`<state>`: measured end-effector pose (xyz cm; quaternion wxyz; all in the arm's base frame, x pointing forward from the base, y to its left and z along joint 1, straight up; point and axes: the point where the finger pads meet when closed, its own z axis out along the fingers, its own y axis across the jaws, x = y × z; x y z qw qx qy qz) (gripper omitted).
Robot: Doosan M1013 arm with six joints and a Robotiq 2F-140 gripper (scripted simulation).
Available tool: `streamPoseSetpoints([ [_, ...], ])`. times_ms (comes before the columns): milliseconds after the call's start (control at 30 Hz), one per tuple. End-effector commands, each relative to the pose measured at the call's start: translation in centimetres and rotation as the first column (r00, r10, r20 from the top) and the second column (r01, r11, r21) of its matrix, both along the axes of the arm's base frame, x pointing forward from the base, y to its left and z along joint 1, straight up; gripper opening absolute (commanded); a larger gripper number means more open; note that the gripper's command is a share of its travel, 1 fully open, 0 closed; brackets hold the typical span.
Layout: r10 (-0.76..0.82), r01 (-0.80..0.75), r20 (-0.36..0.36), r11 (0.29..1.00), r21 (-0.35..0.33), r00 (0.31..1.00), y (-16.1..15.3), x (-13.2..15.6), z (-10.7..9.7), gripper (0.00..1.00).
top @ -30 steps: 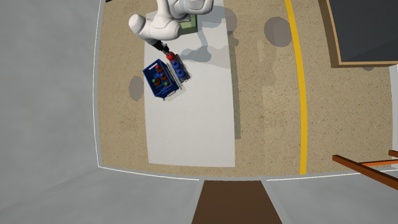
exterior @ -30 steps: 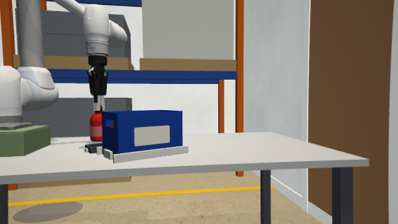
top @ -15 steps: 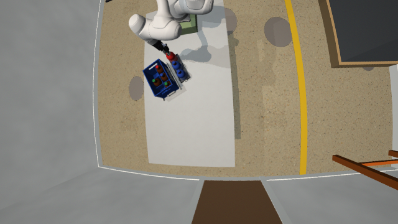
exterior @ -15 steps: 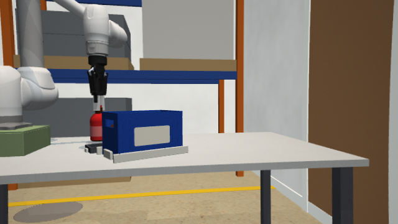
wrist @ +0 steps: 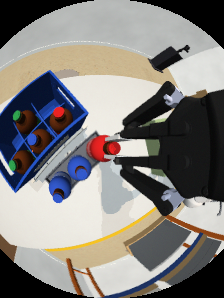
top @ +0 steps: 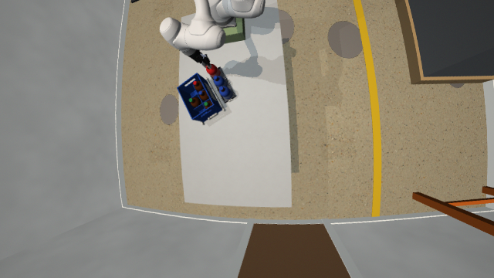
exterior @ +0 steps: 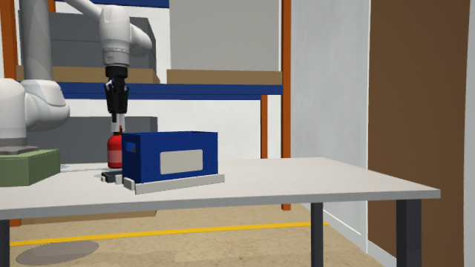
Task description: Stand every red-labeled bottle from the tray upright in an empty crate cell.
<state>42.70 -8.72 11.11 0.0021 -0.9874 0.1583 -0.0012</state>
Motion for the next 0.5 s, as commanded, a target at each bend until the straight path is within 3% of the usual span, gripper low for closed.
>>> streamPoseSetpoints([
  [0, 0.000, 0.000, 0.000, 1.000, 0.000, 1.000, 0.00, 0.00, 0.05, 0.00],
  [467, 0.000, 0.000, 0.000, 1.000, 0.000, 1.000, 0.00, 0.00, 0.77, 0.00],
])
